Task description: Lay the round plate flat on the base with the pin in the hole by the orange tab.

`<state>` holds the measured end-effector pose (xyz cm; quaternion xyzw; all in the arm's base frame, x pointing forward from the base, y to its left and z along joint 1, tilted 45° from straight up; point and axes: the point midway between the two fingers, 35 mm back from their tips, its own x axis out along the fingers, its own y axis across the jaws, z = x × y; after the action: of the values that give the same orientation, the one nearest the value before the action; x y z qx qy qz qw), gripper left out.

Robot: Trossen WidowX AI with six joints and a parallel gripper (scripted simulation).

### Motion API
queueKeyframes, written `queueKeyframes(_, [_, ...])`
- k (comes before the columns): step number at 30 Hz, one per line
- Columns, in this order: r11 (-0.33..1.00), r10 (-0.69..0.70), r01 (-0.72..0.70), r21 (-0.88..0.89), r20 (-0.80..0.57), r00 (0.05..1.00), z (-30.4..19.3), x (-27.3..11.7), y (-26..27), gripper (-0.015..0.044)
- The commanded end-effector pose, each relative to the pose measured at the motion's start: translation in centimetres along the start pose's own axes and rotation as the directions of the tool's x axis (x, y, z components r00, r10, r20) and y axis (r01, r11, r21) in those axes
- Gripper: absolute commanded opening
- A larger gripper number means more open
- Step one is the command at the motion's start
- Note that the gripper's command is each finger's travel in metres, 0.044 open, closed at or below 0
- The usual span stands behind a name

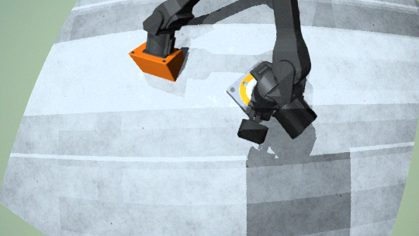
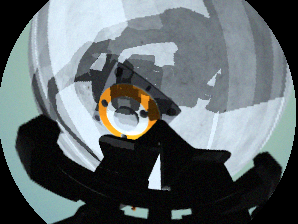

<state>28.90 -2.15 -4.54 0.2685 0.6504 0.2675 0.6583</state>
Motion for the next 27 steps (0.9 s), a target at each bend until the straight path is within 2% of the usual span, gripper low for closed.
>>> queueKeyframes(1, [1.0,0.003,-0.003,-0.005,0.002,1.0,0.8,0.0,0.3,0.0])
queueKeyframes(23, [1.0,0.003,-0.003,-0.006,0.003,1.0,2.8,0.1,1.7,0.0])
queueKeyframes(27, [1.0,0.002,-0.002,-0.006,0.003,1.0,2.8,-1.3,1.5,0.0])
